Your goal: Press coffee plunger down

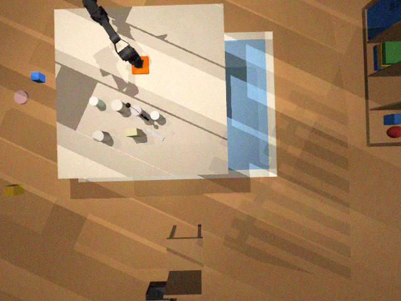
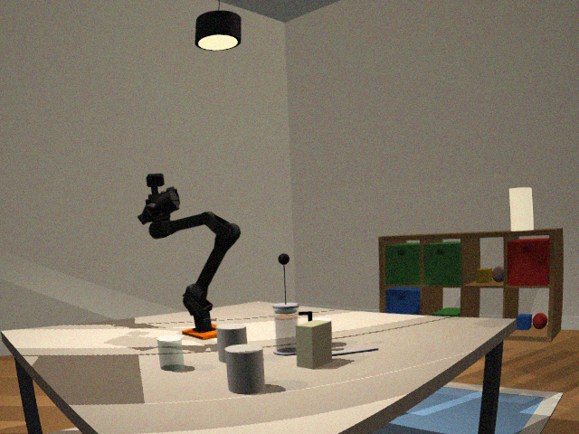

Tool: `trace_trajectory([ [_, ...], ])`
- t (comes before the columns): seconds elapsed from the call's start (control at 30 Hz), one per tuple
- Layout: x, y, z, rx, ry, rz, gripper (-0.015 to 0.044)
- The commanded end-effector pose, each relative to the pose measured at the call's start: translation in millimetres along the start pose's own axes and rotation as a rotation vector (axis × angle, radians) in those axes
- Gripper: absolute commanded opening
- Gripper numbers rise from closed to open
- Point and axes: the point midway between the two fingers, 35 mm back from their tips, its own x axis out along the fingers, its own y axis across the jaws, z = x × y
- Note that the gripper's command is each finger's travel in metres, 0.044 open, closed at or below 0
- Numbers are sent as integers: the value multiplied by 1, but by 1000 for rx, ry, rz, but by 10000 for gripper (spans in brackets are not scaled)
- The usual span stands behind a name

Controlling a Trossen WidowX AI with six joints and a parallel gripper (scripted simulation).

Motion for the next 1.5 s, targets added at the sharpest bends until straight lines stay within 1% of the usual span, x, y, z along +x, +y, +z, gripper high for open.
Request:
trace_trajectory([
  [0.0, -1, 1, -2, -2, 9, 1, 426],
  [0.03, -2, 2, -6, -6, 28, 2, 440],
  [0.17, -11, 11, -23, -23, 121, 23, 440],
  [0.37, -53, 36, -76, -85, 423, 91, 440],
  [0.6, -133, 75, -123, -98, 823, 225, 440],
  [0.8, -208, 114, -127, -77, 1134, 385, 440],
  [0.93, -264, 137, -117, -54, 1342, 517, 440],
  [1.03, -296, 152, -99, 0, 1461, 598, 440],
  [1.13, -335, 166, -76, 33, 1602, 718, 440],
  [1.3, -393, 182, -21, 100, 1821, 948, 440],
  [1.47, -434, 191, 50, 190, 1999, 1213, 440],
])
